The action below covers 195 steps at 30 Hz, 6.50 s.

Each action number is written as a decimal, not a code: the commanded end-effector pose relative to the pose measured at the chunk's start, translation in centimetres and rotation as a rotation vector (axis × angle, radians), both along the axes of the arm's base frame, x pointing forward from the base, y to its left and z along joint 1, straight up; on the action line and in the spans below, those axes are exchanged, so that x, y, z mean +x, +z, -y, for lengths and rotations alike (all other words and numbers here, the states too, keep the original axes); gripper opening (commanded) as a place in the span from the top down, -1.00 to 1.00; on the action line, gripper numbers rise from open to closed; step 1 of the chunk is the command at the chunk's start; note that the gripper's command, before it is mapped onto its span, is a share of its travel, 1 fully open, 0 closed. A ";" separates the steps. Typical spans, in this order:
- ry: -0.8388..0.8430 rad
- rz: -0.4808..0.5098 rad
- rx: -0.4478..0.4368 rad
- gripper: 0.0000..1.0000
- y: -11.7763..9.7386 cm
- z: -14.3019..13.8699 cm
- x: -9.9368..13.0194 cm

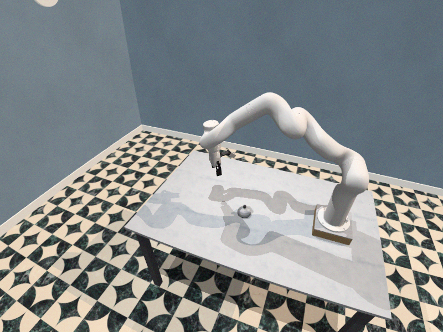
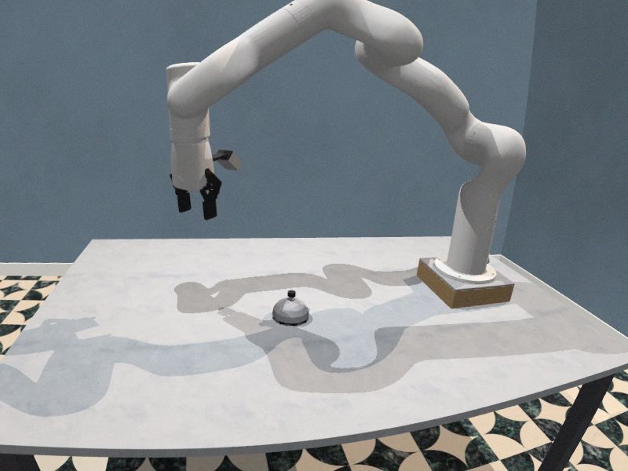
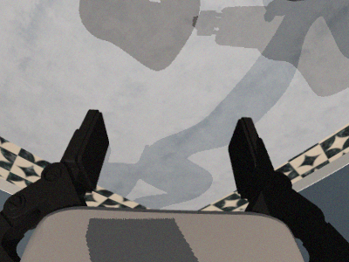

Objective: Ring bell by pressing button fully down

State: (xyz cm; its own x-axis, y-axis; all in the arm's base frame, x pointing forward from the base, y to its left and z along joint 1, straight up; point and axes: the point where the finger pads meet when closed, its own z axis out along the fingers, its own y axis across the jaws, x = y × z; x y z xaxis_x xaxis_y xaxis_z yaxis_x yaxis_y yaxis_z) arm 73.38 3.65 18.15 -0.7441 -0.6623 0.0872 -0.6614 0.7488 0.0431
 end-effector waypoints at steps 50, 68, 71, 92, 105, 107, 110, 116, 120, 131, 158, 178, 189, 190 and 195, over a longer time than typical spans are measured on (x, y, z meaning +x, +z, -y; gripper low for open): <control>-0.674 0.098 -0.002 1.00 -8.3 -5.6 -20.9; -0.674 0.098 -0.002 1.00 -8.3 -5.6 -20.9; -0.674 0.098 -0.002 1.00 -8.3 -5.6 -20.9; -0.674 0.098 -0.002 1.00 -8.3 -5.6 -20.9; -0.674 0.100 -0.005 1.00 -8.7 -5.6 -20.9; -0.674 0.100 -0.006 1.00 -8.8 -5.6 -20.9; -0.674 0.100 -0.006 1.00 -9.2 -5.6 -20.9; -0.674 0.100 -0.006 1.00 -9.9 -5.6 -20.9; -0.674 0.100 -0.006 1.00 -10.6 -5.6 -20.9; -0.674 0.100 -0.006 1.00 -12.6 -5.7 -20.9; -0.674 0.100 -0.006 1.00 -14.5 -5.8 -20.9; -0.674 0.100 -0.006 1.00 -15.2 -5.8 -20.9; -0.674 0.100 -0.006 1.00 -15.5 -5.8 -20.9; -0.674 0.100 -0.006 1.00 -15.5 -5.8 -20.9; -0.674 0.100 -0.006 1.00 -15.5 -5.8 -20.9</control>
State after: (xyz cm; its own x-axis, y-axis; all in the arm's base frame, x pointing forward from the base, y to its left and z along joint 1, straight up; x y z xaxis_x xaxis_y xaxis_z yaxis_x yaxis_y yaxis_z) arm 52.41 9.40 2.56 -0.9987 -0.0507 0.0006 -0.0507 0.9987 0.0006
